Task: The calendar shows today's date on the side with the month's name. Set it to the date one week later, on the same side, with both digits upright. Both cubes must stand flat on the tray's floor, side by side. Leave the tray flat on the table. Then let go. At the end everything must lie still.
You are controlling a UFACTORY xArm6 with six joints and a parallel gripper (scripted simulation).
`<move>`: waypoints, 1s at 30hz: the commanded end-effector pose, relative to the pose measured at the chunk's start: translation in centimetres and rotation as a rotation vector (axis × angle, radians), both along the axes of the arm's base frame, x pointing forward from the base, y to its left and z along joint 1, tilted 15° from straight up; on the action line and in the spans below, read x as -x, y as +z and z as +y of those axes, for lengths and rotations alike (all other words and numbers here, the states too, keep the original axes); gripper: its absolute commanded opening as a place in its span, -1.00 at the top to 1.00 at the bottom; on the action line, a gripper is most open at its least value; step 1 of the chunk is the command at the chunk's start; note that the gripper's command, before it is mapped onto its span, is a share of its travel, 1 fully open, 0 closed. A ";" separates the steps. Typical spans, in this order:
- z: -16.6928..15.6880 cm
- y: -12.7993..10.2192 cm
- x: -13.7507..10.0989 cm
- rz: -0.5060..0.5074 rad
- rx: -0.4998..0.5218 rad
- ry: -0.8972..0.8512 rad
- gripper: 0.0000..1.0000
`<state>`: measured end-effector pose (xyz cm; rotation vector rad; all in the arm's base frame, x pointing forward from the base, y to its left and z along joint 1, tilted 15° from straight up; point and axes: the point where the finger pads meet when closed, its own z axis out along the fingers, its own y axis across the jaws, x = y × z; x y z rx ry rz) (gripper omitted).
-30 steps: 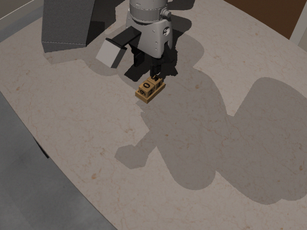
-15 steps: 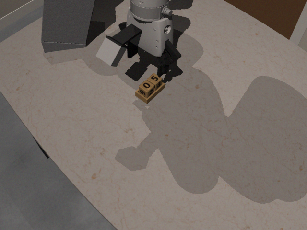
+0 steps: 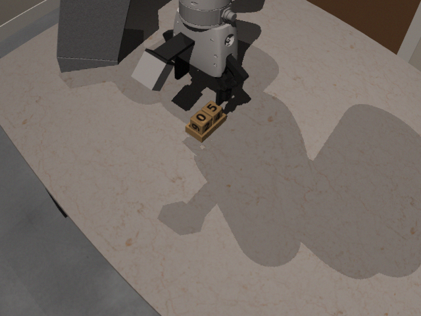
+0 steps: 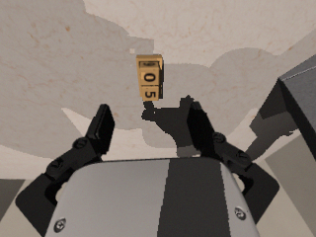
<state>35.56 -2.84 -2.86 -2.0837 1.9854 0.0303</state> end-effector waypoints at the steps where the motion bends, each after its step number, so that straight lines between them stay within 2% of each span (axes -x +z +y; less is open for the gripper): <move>1: -0.1 0.5 0.0 -0.003 0.001 0.000 -1.00; 6: -0.3 1.2 0.1 -0.003 0.001 0.000 -1.00; 20: -1.3 6.2 0.9 -0.003 0.001 0.000 -1.00; 30: -1.4 6.7 1.0 -0.003 0.001 0.000 -1.00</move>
